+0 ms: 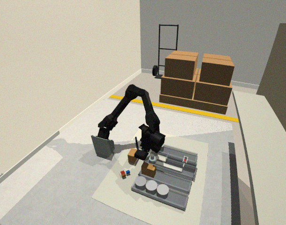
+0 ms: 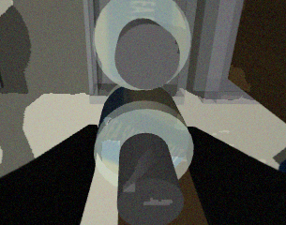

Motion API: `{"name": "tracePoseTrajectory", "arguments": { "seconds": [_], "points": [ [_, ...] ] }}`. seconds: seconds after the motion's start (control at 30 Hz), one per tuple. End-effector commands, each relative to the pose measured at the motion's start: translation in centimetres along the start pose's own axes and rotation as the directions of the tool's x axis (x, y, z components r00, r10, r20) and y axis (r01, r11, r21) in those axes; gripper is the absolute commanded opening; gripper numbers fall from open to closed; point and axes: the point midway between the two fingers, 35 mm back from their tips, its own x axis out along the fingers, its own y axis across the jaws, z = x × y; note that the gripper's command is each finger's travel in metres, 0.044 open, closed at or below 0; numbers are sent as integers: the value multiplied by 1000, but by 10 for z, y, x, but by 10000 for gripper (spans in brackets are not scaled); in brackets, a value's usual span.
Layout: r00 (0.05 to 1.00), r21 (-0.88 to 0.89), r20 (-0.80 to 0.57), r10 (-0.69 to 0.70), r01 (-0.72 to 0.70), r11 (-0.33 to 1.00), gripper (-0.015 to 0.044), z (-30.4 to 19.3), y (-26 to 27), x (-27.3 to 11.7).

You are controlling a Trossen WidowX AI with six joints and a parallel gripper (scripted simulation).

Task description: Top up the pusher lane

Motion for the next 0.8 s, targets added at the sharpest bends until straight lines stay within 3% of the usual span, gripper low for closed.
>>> {"name": "tracePoseTrajectory", "arguments": {
  "seconds": [0.0,0.77],
  "points": [
    [1000,-22,28,0,1,1000,0,12,2,-4],
    [1000,-23,28,0,1,1000,0,23,3,-5]
  ]
}}
